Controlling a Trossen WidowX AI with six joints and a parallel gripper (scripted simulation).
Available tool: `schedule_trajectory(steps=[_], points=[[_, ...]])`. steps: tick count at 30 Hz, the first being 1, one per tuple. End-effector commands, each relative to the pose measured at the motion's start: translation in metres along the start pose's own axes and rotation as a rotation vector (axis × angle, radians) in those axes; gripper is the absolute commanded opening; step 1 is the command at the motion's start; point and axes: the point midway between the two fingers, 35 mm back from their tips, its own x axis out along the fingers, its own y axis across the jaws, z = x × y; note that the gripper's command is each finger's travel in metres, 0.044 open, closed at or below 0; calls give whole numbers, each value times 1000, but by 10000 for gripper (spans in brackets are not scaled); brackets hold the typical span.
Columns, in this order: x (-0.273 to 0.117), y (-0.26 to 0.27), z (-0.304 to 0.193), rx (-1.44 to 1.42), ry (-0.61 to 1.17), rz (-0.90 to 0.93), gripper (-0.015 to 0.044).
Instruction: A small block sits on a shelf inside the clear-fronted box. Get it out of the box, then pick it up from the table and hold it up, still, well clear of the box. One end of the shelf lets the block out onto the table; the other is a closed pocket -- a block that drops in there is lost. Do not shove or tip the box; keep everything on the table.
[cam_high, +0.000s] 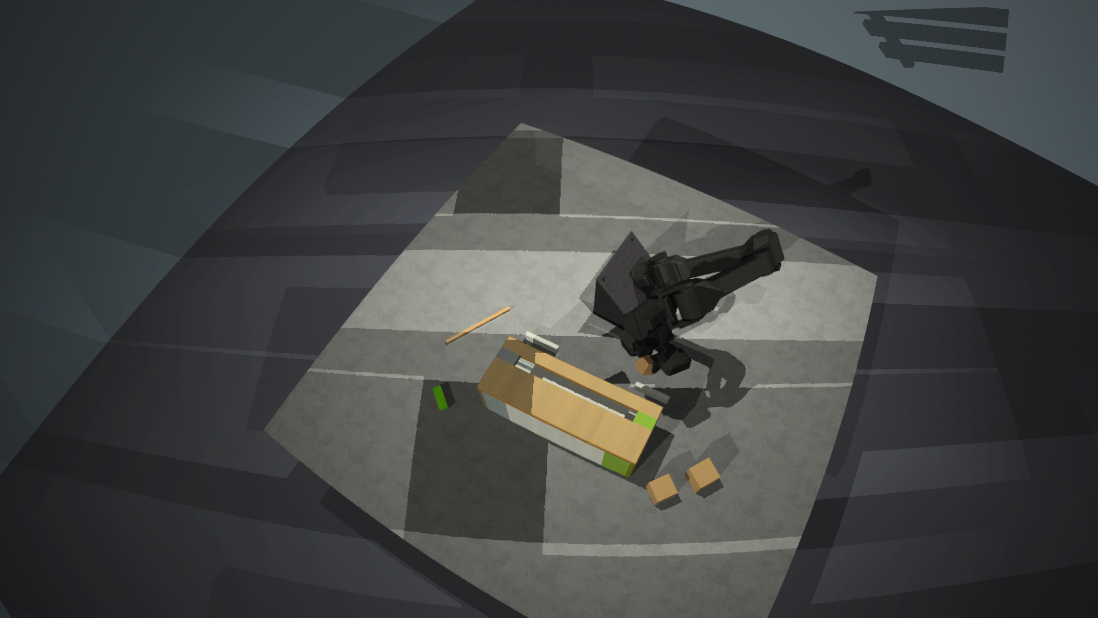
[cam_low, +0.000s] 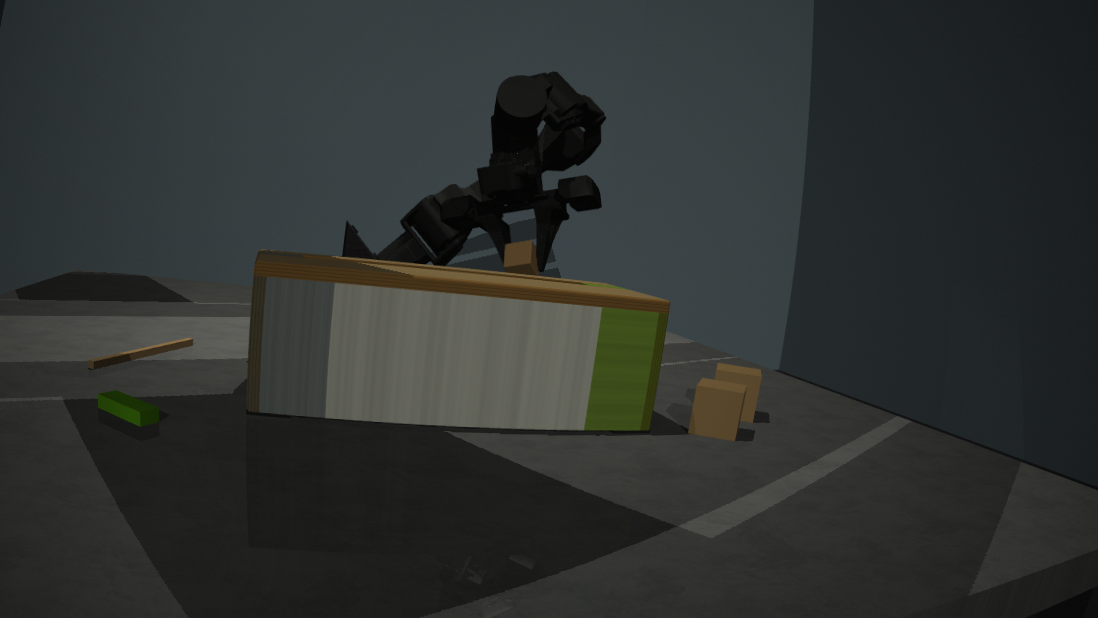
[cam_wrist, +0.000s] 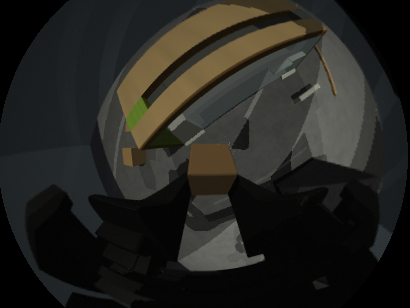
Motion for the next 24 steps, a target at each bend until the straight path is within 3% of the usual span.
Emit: schedule_trajectory(steps=[1, 24], points=[[-5, 2, 1, 192, 2, 20, 0], [-26, 4, -1, 1183, 59, 86, 0]])
